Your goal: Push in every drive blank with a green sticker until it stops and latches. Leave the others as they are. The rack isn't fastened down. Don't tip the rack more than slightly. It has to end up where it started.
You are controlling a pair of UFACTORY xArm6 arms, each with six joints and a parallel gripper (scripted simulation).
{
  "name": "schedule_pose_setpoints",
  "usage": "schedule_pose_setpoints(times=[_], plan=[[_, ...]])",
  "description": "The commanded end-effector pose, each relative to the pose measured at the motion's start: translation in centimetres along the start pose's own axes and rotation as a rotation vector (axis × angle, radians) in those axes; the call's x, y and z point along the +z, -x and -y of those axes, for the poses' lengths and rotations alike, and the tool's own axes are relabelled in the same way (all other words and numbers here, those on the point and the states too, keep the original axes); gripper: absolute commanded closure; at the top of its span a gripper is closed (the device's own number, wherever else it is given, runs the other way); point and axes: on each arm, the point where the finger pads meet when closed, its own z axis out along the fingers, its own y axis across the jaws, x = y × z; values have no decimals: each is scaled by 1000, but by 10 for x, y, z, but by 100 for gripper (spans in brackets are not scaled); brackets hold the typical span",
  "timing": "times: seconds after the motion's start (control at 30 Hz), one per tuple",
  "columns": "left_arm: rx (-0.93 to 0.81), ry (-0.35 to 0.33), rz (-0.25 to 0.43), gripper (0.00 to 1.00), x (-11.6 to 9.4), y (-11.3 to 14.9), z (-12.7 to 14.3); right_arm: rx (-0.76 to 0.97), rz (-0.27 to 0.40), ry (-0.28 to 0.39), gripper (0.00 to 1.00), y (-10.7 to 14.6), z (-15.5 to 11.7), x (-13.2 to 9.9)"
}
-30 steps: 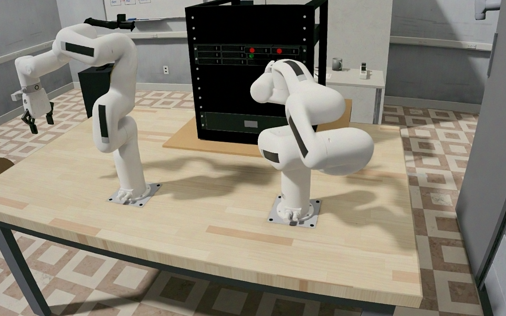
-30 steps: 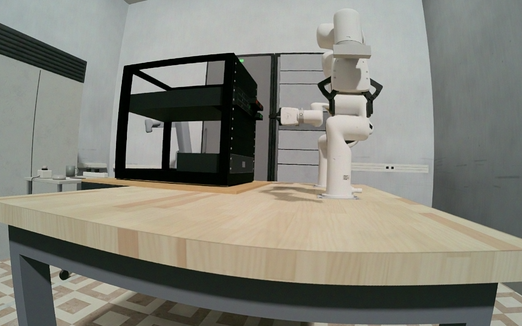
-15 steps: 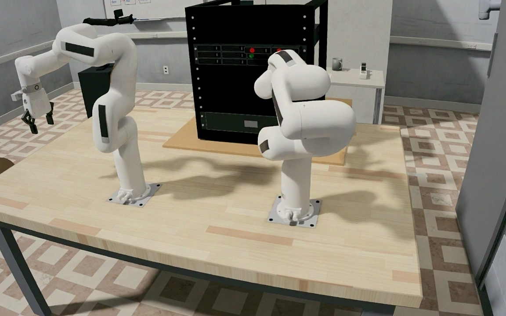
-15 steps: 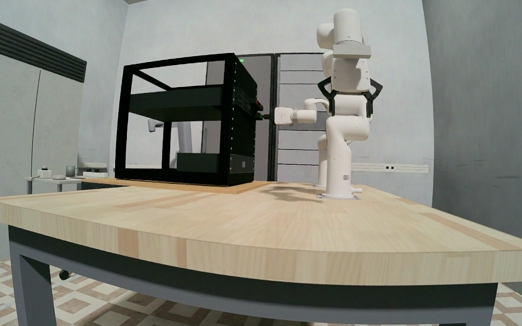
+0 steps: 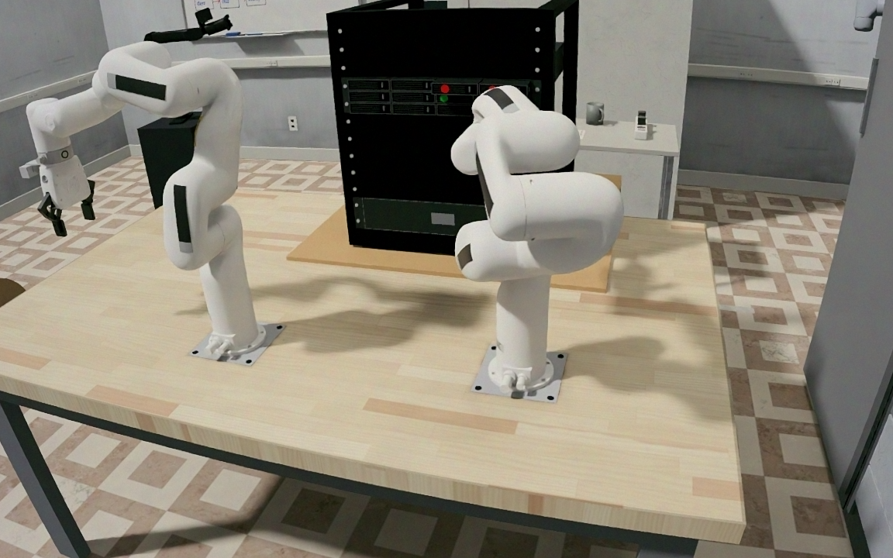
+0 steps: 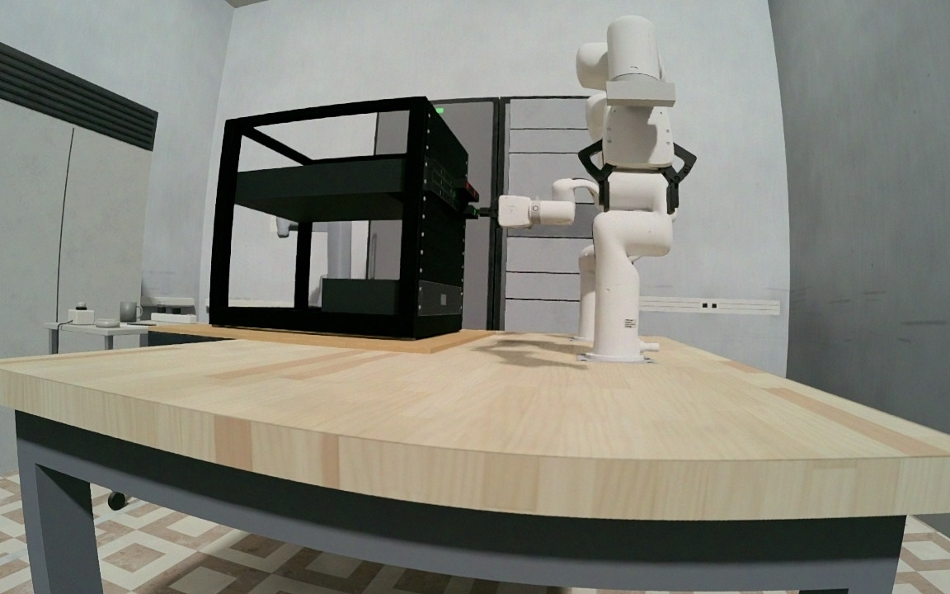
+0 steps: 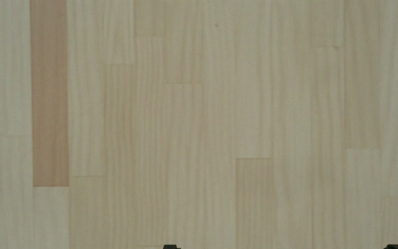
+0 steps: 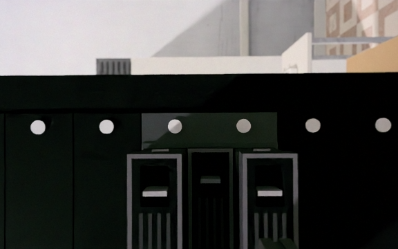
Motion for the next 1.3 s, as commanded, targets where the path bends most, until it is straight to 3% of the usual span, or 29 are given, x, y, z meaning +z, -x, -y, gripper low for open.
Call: schedule_pose_setpoints(times=[0.0, 1.27], plan=[[0, 0, -4, 0, -1, -1, 0, 1, 0, -3, 100, 0, 2, 0], [0, 0, -4, 0, -1, -1, 0, 1, 0, -4, 100, 0, 2, 20]])
